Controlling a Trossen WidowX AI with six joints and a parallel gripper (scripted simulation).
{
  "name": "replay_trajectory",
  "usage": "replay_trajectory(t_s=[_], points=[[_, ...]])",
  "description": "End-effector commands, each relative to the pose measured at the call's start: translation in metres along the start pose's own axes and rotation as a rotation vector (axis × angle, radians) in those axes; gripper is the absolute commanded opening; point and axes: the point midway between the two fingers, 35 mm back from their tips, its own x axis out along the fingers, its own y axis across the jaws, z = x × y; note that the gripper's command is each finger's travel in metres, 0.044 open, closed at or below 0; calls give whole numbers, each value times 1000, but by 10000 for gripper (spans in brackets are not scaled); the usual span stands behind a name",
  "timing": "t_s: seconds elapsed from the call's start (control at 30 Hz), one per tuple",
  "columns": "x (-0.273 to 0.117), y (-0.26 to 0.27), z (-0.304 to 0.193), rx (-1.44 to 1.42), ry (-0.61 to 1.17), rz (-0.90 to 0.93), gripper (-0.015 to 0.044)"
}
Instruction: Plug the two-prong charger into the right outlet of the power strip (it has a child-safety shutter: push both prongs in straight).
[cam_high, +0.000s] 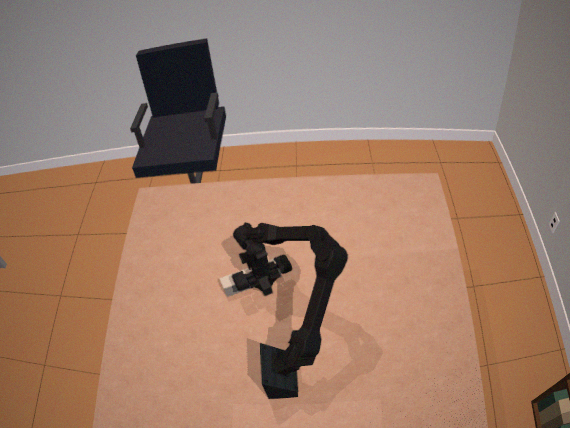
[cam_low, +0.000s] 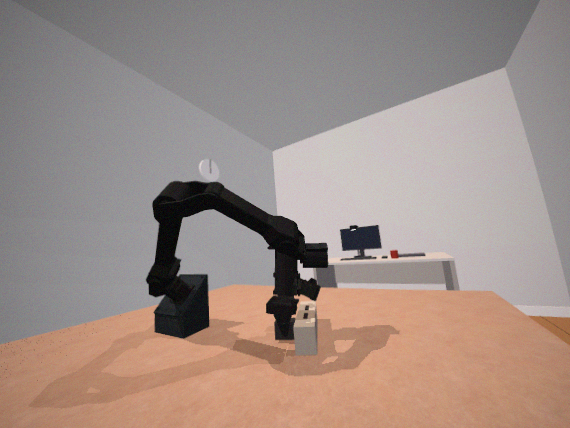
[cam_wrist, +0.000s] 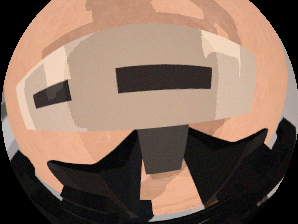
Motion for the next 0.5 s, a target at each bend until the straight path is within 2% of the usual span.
replay_trajectory(t_s=[0.0,0.47], points=[[-1,-2,11,23,-22,2,0],[-1,-2,15,23,-22,2,0]])
